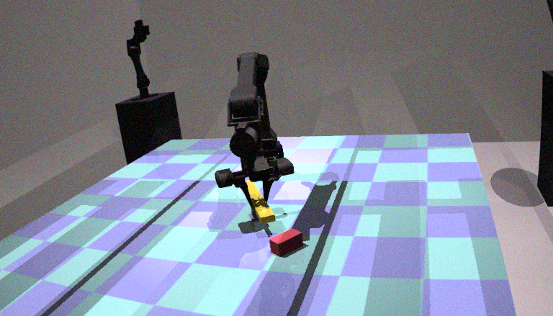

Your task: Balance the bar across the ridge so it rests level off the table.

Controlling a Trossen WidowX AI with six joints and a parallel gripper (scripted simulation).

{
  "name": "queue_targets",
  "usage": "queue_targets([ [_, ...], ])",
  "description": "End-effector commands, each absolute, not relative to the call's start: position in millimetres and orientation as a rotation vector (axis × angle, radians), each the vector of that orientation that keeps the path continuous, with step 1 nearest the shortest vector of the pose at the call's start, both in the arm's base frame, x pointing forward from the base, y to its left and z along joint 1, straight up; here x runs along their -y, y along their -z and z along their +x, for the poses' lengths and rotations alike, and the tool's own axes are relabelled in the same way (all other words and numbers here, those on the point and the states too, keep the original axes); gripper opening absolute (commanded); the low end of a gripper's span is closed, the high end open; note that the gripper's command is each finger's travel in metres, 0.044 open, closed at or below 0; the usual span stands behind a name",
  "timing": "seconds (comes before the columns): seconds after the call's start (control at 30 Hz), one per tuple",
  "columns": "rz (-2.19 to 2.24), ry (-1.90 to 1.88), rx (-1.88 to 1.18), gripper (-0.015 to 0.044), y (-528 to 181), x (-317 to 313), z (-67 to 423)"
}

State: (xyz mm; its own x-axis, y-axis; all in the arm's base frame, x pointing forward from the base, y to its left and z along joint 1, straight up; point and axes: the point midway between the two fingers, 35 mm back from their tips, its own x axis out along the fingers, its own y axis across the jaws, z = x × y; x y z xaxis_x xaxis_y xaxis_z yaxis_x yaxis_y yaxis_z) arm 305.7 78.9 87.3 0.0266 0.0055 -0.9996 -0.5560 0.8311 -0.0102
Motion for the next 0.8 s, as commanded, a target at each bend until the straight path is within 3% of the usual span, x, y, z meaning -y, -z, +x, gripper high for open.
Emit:
queue_targets([
  [0.0, -0.462, -0.458, -1.494, 0.0170, -87.2, -78.8, 305.6],
  [0.77, -0.462, -0.458, -1.494, 0.0185, -87.2, -78.8, 305.6],
])
